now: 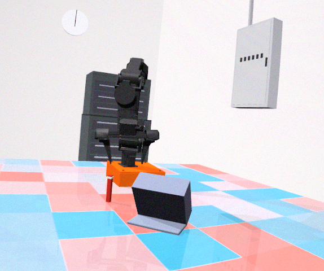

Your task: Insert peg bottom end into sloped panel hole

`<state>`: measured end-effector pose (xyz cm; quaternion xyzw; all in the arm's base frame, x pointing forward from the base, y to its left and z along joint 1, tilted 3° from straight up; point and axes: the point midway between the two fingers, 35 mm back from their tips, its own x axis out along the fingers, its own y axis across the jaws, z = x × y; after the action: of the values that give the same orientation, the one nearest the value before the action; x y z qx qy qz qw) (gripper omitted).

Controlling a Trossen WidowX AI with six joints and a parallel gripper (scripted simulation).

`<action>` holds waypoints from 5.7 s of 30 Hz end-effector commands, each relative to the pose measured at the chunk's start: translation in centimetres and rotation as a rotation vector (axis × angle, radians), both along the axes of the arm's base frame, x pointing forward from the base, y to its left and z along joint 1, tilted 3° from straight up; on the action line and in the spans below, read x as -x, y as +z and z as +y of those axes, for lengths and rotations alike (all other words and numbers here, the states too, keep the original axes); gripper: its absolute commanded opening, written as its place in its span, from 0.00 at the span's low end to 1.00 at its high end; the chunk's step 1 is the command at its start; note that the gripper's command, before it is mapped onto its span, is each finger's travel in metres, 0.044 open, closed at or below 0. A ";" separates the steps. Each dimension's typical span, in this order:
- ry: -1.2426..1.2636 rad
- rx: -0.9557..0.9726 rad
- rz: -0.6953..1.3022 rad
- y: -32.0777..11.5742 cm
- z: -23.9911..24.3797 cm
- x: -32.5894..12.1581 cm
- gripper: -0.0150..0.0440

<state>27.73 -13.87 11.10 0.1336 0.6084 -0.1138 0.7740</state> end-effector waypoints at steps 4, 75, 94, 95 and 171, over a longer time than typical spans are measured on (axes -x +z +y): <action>-0.232 -0.033 0.075 -0.7 -2.2 0.4 1.00; -0.456 -0.064 0.145 -7.6 -4.3 0.4 0.60; -0.457 -0.064 0.146 -6.8 -4.3 0.3 0.25; -0.457 -0.063 0.146 -6.5 -4.4 0.3 0.25; -0.039 0.282 0.133 -0.9 -0.2 -2.9 0.25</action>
<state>30.59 -14.36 10.54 0.0468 0.6305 -0.2268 0.7409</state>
